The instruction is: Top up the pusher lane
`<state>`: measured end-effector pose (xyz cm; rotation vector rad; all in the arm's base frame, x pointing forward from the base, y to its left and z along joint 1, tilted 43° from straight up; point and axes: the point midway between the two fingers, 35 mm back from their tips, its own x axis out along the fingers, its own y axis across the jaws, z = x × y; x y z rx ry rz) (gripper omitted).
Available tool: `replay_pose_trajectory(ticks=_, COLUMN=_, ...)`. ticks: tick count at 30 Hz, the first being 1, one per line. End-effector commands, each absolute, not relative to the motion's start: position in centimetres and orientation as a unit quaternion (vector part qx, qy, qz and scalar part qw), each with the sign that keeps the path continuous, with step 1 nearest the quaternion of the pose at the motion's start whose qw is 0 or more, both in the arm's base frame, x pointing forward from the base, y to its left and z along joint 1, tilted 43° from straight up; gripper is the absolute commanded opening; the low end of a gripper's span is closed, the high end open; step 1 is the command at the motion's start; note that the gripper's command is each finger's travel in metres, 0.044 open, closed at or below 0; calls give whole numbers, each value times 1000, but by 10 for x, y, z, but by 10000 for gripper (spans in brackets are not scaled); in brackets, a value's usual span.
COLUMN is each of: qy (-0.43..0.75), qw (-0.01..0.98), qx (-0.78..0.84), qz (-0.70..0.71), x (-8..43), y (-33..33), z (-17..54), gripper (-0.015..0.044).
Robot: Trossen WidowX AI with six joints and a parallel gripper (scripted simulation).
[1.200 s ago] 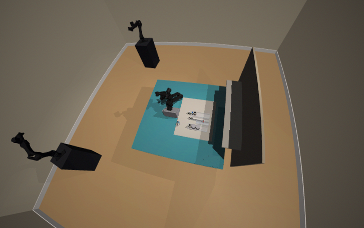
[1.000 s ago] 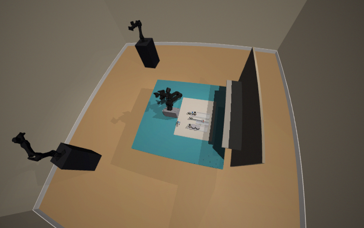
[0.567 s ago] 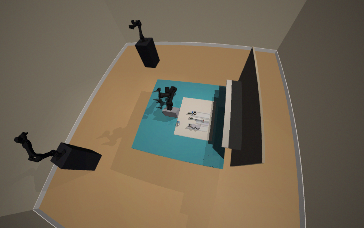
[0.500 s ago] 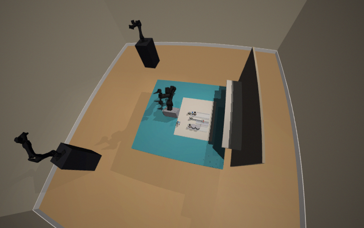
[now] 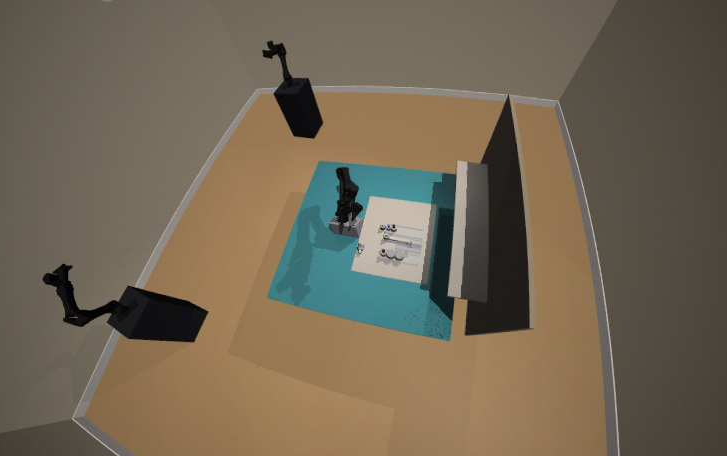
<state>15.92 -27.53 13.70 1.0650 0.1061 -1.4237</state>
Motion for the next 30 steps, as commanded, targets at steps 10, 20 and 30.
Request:
replay_pose_trajectory(ticks=10, qy=521, qw=759, qx=335, qz=-200, x=283, y=-118, z=66, gripper=440)
replay_pose_trajectory(ticks=20, qy=664, qw=671, qx=227, qz=240, x=291, y=38, z=51, gripper=440)
replay_pose_trajectory(ticks=30, qy=666, qw=647, qx=219, qz=300, x=283, y=59, z=48, gripper=440)
